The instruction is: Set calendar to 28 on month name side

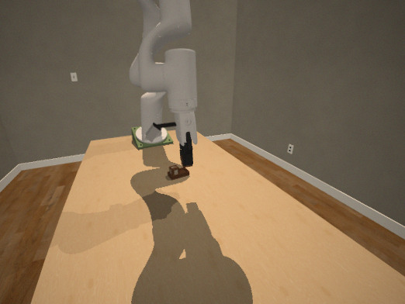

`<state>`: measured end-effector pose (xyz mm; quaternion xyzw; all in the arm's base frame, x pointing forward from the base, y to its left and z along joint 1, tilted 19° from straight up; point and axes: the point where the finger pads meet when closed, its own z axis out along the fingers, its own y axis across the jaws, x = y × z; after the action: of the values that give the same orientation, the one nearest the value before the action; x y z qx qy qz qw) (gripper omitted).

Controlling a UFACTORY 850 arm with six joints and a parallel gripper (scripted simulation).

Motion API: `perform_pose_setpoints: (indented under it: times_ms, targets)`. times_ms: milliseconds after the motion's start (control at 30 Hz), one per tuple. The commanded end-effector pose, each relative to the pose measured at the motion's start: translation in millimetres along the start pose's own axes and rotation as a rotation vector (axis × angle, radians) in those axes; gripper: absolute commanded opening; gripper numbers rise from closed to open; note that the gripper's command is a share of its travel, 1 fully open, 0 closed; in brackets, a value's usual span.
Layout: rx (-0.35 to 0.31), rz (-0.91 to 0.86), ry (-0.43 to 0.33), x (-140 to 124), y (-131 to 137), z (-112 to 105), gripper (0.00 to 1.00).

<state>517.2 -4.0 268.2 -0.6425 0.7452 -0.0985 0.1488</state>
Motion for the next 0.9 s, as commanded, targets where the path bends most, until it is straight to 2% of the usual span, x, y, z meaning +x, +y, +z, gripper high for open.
perform_pose_setpoints:
  times_ms: [0,400,500,567,867]
  targets:
    - [0.027,0.136,-0.045,-10,-2,-2,0.29]
    - [0.077,0.451,-0.114,-26,-6,-5,0.29]
    - [0.079,0.463,-0.116,-26,-6,-5,0.29]
    - [0.094,0.569,-0.135,-29,-8,-7,0.29]
    - [0.122,0.794,-0.167,-31,-10,-10,0.29]
